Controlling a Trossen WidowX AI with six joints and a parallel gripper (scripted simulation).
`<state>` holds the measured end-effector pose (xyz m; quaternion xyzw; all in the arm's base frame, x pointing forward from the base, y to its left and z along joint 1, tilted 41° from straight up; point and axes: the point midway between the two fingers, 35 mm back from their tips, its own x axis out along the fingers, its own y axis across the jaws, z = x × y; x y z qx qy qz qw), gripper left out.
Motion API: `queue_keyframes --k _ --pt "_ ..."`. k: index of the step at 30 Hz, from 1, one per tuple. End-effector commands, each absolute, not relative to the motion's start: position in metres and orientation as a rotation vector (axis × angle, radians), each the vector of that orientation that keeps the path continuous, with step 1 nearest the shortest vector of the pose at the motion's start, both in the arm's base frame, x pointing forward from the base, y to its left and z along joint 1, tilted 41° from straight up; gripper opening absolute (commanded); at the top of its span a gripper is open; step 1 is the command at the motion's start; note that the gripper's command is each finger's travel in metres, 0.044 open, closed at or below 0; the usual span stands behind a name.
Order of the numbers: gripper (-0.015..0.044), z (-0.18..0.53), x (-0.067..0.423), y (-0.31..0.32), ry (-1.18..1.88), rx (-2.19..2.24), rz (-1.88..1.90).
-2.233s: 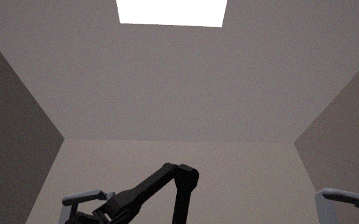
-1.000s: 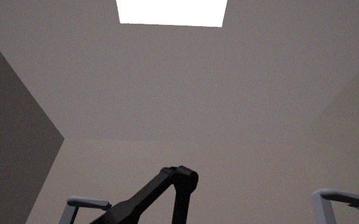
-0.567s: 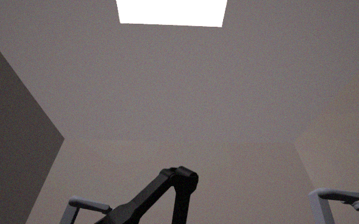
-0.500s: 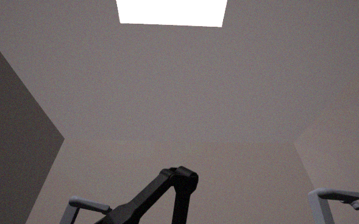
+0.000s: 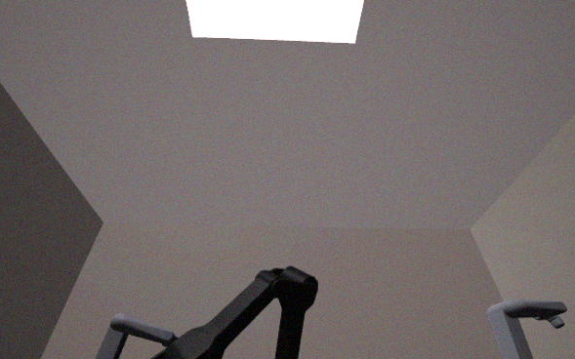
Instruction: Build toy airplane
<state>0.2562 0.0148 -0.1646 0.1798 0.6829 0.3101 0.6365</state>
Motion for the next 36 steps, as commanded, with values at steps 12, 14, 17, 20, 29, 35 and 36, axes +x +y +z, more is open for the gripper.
queue_keyframes --k 12,14,17,20,29,35,36 --pt "0.0440 -0.156 0.260 0.007 1.558 0.408 0.706" --pt "0.0440 -0.132 0.267 -0.015 1.554 0.406 0.700" --pt "0.0440 -0.093 0.270 -0.048 1.557 0.410 0.699" --pt "0.0440 -0.084 0.269 -0.056 1.559 0.413 0.699" --pt "0.0440 -0.089 0.272 -0.053 1.540 0.379 0.734" --pt "0.0440 -0.049 0.305 -0.006 1.545 0.358 0.701" --pt "0.0440 -0.040 0.311 0.007 1.544 0.356 0.697"
